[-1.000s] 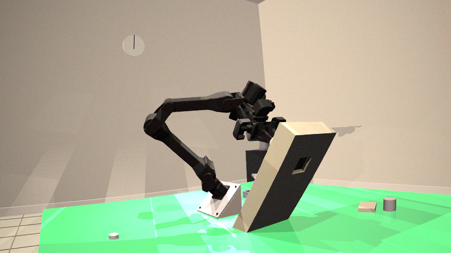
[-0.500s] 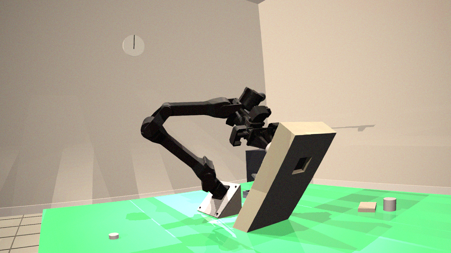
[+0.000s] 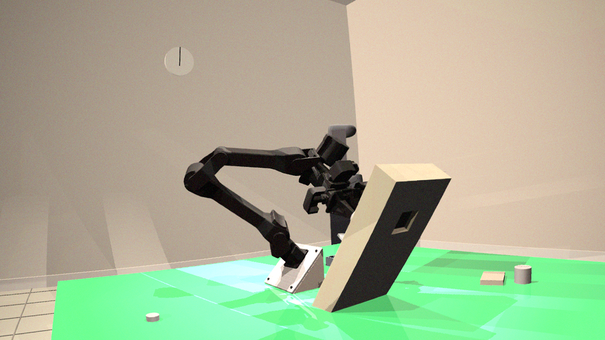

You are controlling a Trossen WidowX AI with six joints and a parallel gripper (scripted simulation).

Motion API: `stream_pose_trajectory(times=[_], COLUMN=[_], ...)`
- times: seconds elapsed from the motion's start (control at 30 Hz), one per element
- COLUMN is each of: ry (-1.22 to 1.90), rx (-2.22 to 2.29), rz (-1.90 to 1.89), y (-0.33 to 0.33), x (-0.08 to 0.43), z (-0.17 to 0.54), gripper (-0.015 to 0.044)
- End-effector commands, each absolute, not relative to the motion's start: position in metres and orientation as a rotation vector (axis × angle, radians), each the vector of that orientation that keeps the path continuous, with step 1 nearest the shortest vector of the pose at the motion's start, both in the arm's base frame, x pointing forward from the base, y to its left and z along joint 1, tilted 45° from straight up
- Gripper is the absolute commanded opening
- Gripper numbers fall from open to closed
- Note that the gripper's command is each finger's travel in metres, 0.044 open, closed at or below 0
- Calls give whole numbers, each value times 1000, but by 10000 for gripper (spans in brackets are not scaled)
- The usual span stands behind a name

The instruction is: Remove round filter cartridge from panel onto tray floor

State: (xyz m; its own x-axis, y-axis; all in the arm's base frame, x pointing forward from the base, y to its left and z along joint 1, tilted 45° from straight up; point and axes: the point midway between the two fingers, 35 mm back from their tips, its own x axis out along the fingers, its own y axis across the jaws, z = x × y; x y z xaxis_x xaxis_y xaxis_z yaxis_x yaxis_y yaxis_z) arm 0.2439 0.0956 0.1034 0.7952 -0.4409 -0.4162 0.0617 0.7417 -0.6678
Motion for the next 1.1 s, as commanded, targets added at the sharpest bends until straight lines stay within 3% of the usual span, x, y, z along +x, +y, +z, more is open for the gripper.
stream_pose_trajectory(times=[0.0,0.43,0.8,1.07], ry=[596,585,584,583], rx=[-685,-674,-674,-657], rz=[-294,-300,-300,-297], y=[96,93,138,180], x=[245,242,280,279], z=[104,102,150,191], gripper=[79,91,91,301])
